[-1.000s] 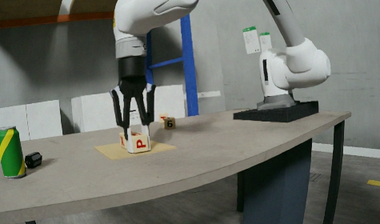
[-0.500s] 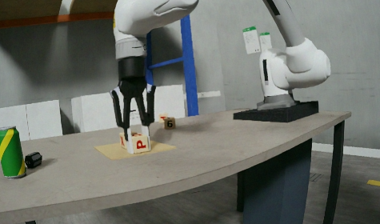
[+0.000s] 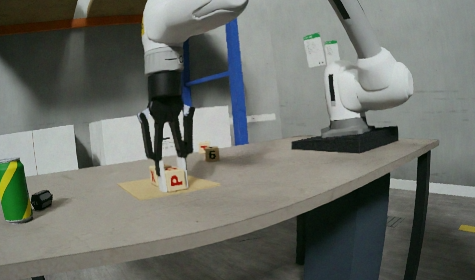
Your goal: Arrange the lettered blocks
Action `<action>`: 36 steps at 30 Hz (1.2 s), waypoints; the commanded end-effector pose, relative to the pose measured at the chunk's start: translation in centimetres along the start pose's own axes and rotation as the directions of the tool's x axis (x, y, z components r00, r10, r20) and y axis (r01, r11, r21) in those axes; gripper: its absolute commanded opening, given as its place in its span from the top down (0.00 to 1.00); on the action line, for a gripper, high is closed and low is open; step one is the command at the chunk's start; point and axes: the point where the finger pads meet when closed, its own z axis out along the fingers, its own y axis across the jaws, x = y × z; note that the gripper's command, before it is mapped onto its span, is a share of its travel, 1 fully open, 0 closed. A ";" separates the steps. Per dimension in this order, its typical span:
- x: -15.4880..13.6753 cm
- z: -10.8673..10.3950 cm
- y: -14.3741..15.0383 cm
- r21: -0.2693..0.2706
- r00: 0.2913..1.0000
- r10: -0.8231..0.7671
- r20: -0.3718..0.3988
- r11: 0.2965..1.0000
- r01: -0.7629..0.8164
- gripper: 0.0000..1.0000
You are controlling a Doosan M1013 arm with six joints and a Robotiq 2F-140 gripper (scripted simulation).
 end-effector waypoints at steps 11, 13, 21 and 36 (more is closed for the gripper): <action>0.0 -0.1 -0.1 0.001 1.000 0.000 0.000 1.000 0.000 0.67; 0.0 -0.1 -0.1 0.001 1.000 0.000 0.000 1.000 0.000 0.67; 0.0 -0.1 -0.1 0.001 1.000 0.000 0.000 1.000 0.000 0.63; 0.0 -0.1 -0.1 0.001 1.000 0.000 0.000 1.000 0.000 0.56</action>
